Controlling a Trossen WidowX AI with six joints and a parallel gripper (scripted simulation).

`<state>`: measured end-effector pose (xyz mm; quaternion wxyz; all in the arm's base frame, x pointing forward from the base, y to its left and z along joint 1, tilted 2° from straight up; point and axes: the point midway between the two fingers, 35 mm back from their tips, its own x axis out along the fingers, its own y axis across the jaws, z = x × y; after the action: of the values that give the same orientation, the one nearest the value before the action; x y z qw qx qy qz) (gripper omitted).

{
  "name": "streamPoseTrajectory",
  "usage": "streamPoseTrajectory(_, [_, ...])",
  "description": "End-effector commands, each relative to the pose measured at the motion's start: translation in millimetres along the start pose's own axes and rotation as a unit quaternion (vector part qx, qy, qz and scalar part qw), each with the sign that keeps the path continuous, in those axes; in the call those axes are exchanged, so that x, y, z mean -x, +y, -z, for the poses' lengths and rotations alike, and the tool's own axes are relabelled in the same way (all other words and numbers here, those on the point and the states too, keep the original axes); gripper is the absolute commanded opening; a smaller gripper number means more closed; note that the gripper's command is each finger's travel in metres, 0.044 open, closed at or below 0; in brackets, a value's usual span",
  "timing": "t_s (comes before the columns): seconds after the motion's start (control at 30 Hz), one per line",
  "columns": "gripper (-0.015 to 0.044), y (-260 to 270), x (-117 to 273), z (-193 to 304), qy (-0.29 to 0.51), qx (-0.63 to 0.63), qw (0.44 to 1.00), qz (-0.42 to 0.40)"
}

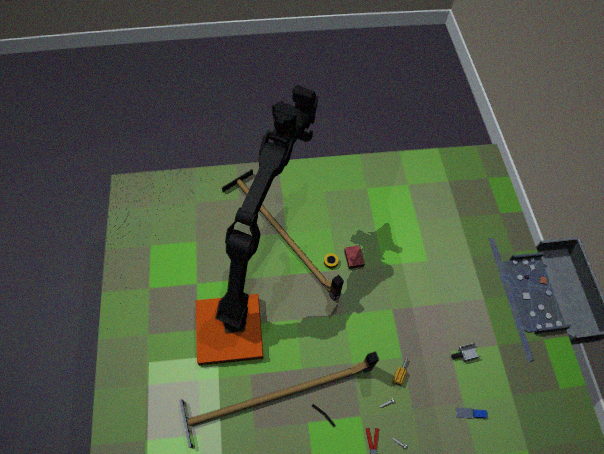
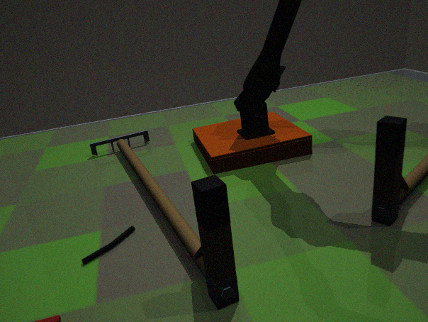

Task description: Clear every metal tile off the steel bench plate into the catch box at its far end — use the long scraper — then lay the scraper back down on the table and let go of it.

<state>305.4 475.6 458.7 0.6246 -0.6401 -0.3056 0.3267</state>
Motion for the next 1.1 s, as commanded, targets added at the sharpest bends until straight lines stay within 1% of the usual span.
streamPoseTrajectory(0.0, [0.0, 8, -2, 16, 0.012, -0.013, 1.0, -0.015])
streamPoseTrajectory(0.53, [0.0, 40, -2, 80, 0.071, -0.062, 0.993, -0.075])
streamPoseTrajectory(1.07, [0.0, 73, 8, 143, 0.134, -0.118, 0.975, -0.13])
